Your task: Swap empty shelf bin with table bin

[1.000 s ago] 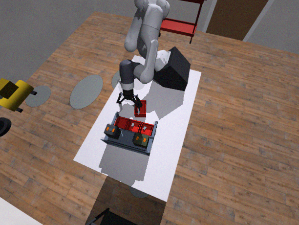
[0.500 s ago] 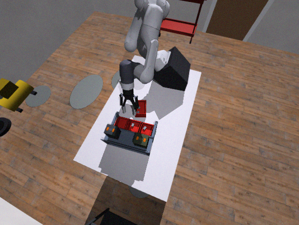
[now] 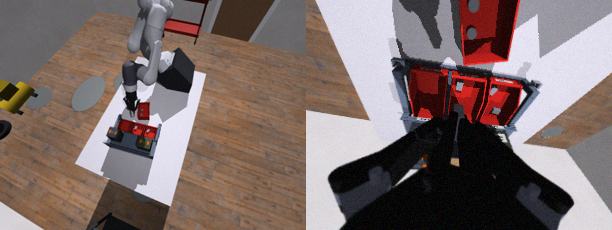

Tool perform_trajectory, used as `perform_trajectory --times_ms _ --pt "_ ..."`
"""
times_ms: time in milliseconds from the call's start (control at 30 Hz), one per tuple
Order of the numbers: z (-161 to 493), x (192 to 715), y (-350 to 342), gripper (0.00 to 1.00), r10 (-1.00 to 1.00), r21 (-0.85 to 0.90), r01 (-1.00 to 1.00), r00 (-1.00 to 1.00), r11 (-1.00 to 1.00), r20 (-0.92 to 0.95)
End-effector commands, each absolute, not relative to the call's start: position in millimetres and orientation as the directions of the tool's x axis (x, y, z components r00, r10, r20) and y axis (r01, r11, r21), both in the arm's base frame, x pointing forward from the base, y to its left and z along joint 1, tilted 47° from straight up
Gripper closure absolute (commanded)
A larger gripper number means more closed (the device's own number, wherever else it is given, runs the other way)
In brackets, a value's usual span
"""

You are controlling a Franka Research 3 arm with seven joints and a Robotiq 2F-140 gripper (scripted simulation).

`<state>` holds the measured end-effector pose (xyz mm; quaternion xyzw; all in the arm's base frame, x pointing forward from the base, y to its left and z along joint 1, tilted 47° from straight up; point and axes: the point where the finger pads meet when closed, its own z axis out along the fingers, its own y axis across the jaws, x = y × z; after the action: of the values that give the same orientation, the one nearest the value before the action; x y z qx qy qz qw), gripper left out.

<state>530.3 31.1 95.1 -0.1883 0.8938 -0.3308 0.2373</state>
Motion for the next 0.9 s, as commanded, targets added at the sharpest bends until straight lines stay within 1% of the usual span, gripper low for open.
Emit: perform_trajectory --times_ms 0,500,867 --pt "95.1 531.0 33.1 1.00 -0.492 -0.679 -0.176 -0.815 0.713 -0.305" --pt "95.0 531.1 33.2 1.00 -0.489 -0.680 -0.176 -0.818 0.712 -0.301" --pt "95.1 531.1 33.3 1.00 -0.442 -0.689 -0.168 -0.864 0.705 -0.241"
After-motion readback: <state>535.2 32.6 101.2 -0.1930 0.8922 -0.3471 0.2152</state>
